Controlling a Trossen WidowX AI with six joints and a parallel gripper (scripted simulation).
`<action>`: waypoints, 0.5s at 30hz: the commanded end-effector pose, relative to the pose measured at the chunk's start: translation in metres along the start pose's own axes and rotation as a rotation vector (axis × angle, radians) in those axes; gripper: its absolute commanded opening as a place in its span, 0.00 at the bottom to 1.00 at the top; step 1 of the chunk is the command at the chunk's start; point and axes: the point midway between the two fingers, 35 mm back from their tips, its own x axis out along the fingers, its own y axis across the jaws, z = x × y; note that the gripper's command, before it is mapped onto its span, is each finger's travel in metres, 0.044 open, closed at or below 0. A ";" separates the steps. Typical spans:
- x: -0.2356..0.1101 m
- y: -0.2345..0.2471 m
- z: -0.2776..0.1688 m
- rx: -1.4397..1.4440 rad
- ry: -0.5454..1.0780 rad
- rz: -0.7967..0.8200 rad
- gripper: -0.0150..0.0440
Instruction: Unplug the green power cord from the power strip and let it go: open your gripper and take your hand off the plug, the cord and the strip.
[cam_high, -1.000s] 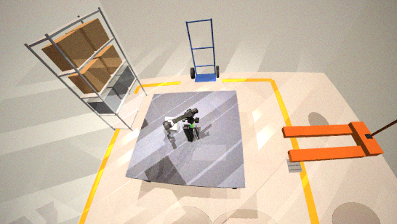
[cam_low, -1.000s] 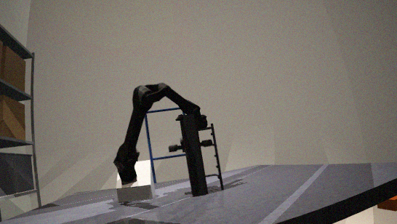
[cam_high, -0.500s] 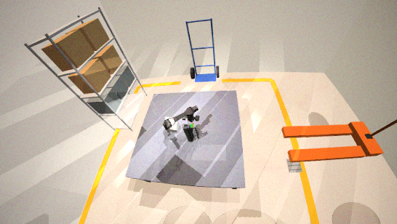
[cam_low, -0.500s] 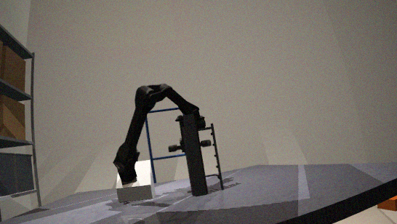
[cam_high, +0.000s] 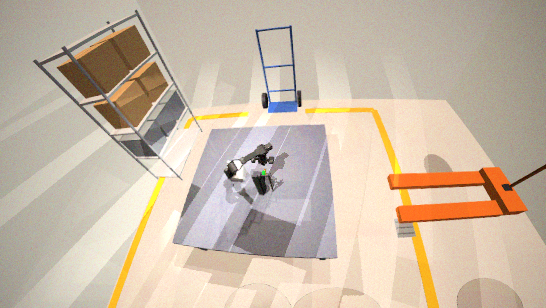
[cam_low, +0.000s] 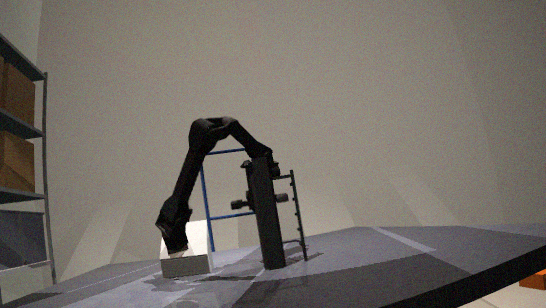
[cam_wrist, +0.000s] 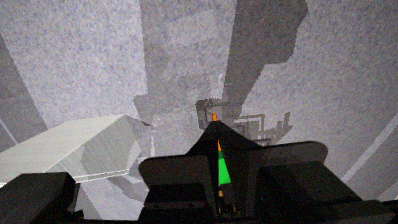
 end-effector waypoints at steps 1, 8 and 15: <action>0.001 -0.001 0.008 0.004 -0.002 0.002 0.25; 0.000 -0.006 0.015 0.004 -0.001 0.002 0.25; 0.000 -0.004 0.015 0.004 -0.001 0.002 0.25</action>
